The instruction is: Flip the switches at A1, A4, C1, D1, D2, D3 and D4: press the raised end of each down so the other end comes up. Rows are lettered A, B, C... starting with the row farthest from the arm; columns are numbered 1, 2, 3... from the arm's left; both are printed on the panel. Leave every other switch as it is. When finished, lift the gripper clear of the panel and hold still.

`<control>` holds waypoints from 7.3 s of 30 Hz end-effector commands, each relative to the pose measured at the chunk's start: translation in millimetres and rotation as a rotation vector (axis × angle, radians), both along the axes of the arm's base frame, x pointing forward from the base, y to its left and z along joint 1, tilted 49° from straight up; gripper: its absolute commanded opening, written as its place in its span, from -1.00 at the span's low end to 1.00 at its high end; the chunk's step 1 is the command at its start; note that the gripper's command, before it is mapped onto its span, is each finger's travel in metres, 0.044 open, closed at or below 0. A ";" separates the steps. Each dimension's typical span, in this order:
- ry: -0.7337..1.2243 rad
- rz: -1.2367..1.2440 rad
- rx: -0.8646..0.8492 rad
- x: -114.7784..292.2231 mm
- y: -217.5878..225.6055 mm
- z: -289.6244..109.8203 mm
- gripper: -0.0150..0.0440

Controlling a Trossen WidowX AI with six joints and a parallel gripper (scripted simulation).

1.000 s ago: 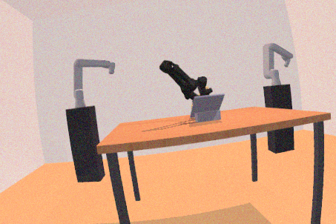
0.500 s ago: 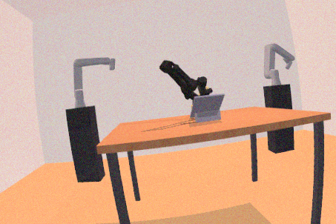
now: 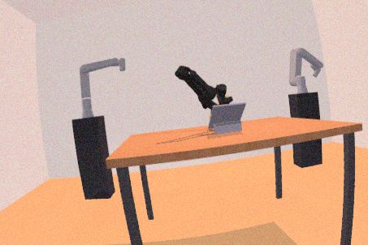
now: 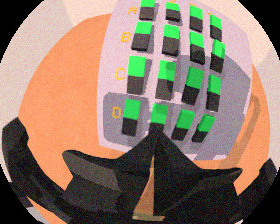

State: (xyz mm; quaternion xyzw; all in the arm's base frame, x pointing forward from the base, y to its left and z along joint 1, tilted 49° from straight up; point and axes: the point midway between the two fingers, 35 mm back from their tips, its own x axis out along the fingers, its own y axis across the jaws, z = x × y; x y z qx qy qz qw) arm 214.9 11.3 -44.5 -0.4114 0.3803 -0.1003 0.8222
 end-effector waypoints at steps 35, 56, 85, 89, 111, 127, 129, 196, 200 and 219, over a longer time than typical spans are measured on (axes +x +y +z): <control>0.039 -0.008 0.011 -29.8 29.2 18.4 -0.49; 0.021 -0.016 -0.001 -22.7 26.4 60.2 -0.49; 0.036 -0.036 -0.008 17.2 -2.6 28.2 -0.49; 0.036 -0.036 -0.008 17.8 -3.2 27.7 -0.49; 0.036 -0.036 -0.008 18.4 -3.6 27.1 -0.49; 0.036 -0.036 -0.008 19.9 -4.7 26.0 -0.49; 0.036 -0.036 -0.008 20.0 -4.9 25.8 -0.49; 0.036 -0.036 -0.009 17.3 -16.4 51.1 -0.49; 0.036 -0.036 -0.009 21.1 -19.4 47.8 -0.49; 0.036 -0.036 -0.009 21.9 -20.0 47.2 -0.49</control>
